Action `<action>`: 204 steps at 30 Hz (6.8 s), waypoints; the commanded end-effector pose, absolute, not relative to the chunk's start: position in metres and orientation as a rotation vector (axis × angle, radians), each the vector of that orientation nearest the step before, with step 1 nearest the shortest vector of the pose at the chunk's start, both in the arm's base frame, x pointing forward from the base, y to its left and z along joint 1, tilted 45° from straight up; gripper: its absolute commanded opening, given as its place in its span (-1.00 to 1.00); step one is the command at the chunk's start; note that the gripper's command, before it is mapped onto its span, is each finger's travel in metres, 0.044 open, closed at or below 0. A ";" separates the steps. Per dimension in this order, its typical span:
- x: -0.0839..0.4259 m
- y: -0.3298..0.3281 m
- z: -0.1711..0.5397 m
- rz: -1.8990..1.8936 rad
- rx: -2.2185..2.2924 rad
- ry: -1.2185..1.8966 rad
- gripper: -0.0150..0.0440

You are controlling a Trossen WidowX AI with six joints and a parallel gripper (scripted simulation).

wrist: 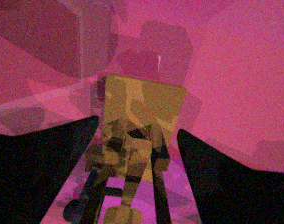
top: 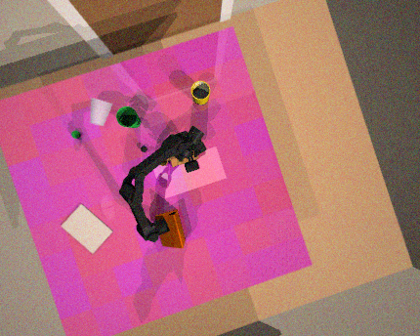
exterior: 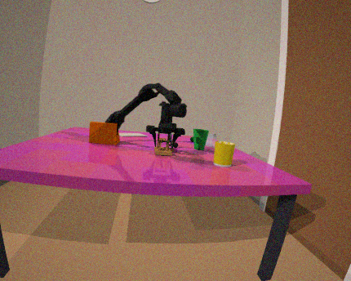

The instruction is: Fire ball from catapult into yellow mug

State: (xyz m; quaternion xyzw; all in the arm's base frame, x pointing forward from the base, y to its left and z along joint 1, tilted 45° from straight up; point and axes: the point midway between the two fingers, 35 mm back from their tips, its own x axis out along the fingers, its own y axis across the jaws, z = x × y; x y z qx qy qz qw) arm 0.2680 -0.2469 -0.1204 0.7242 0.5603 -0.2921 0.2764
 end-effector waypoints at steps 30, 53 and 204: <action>0.257 -0.280 -0.085 -0.593 1.781 1.523 -0.49; 0.280 -0.276 -0.078 0.025 1.182 1.469 -0.49; 0.283 -0.273 -0.078 0.033 1.170 1.469 -0.49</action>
